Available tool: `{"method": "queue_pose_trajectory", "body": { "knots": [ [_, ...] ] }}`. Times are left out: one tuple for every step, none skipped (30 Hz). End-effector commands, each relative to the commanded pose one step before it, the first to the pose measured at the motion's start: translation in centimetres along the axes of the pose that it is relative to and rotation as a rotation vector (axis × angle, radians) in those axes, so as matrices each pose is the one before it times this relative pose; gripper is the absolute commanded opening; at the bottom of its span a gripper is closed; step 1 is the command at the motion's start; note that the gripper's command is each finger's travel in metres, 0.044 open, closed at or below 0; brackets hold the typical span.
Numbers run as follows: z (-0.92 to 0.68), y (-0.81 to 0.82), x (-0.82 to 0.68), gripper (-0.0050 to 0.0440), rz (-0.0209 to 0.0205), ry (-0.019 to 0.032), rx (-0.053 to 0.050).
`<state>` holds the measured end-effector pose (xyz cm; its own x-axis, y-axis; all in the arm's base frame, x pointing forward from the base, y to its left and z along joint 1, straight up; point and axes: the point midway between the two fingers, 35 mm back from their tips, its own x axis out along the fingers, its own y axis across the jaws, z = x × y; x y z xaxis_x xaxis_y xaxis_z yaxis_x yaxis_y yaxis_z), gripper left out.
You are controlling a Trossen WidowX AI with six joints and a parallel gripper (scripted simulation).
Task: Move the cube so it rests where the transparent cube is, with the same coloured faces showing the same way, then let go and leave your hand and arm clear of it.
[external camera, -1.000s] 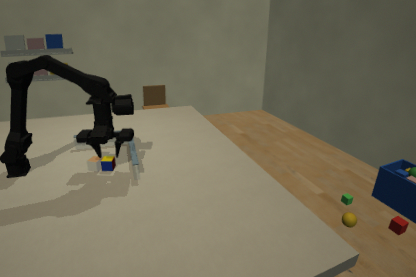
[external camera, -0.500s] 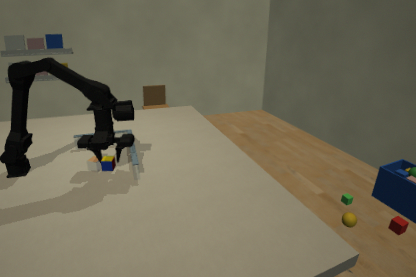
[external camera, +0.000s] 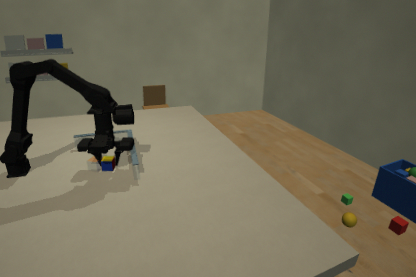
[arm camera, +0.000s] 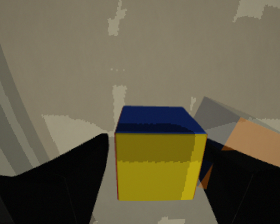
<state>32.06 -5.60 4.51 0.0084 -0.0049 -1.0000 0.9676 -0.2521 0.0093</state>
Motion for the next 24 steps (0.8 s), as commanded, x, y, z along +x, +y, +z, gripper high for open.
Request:
{"method": "queue_pose_trajectory", "body": {
  "knots": [
    [-0.062,0.140,-0.396,0.0233,0.01508,0.00474,0.0048],
    [0.000,0.000,0.000,0.0227,0.00000,0.00000,0.0000],
    [0.000,0.000,0.000,0.0220,0.00000,0.00000,0.0000],
    [0.000,0.000,0.000,0.0213,0.00000,0.00000,0.0000],
    [0.000,0.000,0.000,0.0207,0.00000,0.00000,0.0000],
    [0.000,0.000,0.000,0.0200,0.00000,0.00000,0.0000],
    [0.000,0.000,0.000,0.0193,0.00000,0.00000,0.0000],
    [0.000,0.000,0.000,0.0187,0.00000,0.00000,0.0000],
    [0.000,0.000,0.000,0.0180,0.00000,0.00000,0.0000],
    [0.000,0.000,0.000,0.0173,0.00000,0.00000,0.0000],
    [0.000,0.000,0.000,0.0167,0.00000,0.00000,0.0000],
    [0.000,0.000,0.000,0.0160,0.00000,0.00000,0.0000],
    [0.000,0.000,0.000,0.0153,0.00000,0.00000,0.0000],
    [0.000,0.000,0.000,0.0153,0.00000,0.00000,0.0000],
    [0.000,0.000,0.000,0.0153,0.00000,0.00000,0.0000],
    [0.000,0.000,0.000,0.0129,0.00000,0.00000,0.0000],
    [-0.004,0.030,-0.109,0.0105,0.00027,0.00015,-0.0002],
    [-0.013,0.088,-0.328,0.0081,0.00081,0.00045,-0.0005],
    [-0.021,0.138,-0.550,0.0057,0.00135,0.00075,-0.0009],
    [-0.029,0.174,-0.776,0.0033,0.00187,0.00104,-0.0012],
    [-0.035,0.191,-1.007,0.0009,0.00238,0.00134,-0.0016],
    [-0.039,0.182,-1.240,0.0000,0.00286,0.00162,-0.0019],
    [-0.029,0.122,-1.322,0.0000,0.00187,0.00105,-0.0012],
    [-0.014,0.045,-1.326,0.0000,0.00043,0.00023,-0.0003]
  ]
}}
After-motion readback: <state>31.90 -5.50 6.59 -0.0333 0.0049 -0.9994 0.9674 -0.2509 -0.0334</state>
